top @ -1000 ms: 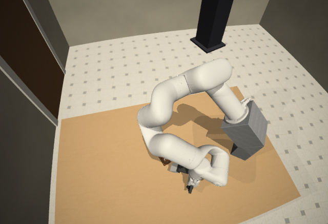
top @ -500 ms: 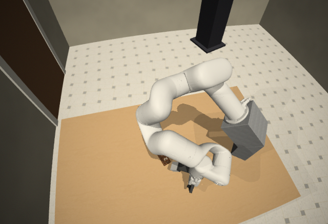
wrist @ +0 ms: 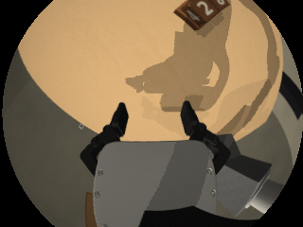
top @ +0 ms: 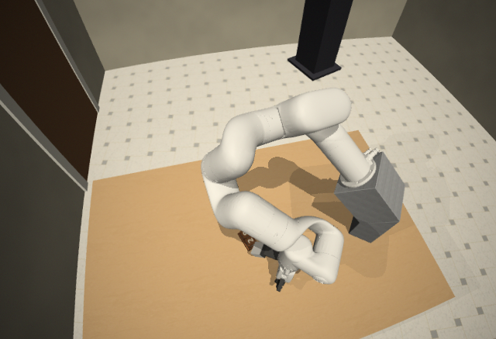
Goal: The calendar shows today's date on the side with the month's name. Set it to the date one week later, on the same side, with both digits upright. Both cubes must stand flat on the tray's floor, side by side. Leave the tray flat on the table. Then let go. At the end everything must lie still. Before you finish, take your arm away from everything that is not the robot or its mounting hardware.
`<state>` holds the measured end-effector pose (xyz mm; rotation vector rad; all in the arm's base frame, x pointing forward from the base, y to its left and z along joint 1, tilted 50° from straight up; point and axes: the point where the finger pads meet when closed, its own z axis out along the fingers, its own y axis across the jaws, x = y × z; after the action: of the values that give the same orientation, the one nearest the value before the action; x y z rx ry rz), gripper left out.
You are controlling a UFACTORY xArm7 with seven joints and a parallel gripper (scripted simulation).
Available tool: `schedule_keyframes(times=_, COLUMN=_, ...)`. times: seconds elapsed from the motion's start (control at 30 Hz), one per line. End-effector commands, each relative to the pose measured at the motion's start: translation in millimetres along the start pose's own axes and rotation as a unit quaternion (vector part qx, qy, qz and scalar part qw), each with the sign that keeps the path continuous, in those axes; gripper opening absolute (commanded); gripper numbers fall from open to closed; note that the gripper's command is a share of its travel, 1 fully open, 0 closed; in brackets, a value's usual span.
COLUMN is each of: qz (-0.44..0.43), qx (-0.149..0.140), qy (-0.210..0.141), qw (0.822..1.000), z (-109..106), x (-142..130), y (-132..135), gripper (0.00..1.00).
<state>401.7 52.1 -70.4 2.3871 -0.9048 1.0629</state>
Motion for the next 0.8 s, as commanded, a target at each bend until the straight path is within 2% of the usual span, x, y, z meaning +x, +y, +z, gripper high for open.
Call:
schedule_keyframes(times=0.0, qz=0.004, qx=0.001, qy=-0.002, qw=1.0, z=-1.3, x=2.1, y=-2.7, gripper=1.0)
schedule_keyframes(times=0.13, qz=0.044, qx=0.001, qy=-0.002, qw=0.999, z=-1.3, x=9.3, y=-5.8, gripper=1.0)
schedule_keyframes(times=0.23, qz=0.044, qx=0.001, qy=-0.002, qw=0.999, z=-1.3, x=24.6, y=-12.4, gripper=1.0)
schedule_keyframes(times=0.53, qz=0.081, qx=0.001, qy=-0.002, qw=0.997, z=-1.3, x=29.9, y=-14.6, gripper=1.0)
schedule_keyframes(times=0.67, qz=0.088, qx=0.001, qy=-0.002, qw=0.996, z=-1.2, x=49.3, y=-23.0, gripper=1.0)
schedule_keyframes(times=0.77, qz=0.088, qx=0.001, qy=-0.002, qw=0.996, z=-1.2, x=51.1, y=-23.8, gripper=1.0)
